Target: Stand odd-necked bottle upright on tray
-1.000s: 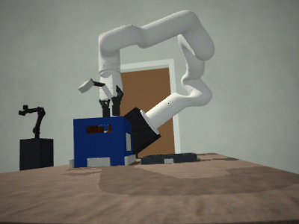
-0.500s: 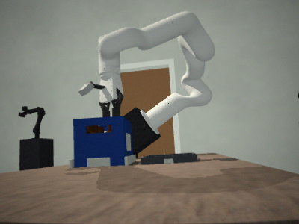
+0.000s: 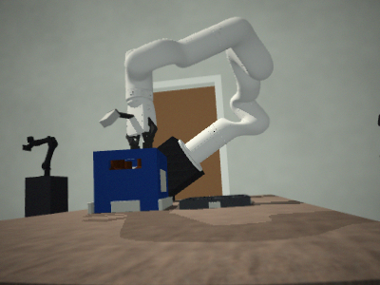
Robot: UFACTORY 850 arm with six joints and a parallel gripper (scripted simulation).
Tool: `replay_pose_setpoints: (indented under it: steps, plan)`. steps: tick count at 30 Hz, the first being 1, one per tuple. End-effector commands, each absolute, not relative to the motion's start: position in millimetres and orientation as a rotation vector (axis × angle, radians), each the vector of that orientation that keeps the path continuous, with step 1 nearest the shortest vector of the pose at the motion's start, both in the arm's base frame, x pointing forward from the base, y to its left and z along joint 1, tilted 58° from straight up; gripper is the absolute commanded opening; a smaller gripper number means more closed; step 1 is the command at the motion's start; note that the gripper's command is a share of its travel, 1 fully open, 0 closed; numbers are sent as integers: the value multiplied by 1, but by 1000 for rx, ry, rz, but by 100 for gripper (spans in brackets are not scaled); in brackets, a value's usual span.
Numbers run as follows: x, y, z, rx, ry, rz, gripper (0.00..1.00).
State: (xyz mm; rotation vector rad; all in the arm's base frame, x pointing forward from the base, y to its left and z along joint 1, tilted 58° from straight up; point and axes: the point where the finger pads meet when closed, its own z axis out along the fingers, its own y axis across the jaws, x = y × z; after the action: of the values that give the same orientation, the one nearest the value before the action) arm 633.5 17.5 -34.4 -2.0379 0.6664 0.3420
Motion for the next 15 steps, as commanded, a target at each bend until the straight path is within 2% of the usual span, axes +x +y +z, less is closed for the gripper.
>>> replay_pose_setpoints:
  steps: [1,15]
  plan:
    - [634,20,-36,-2038,667,340,65]
    - [634,28,-41,-2038,667,340,65]
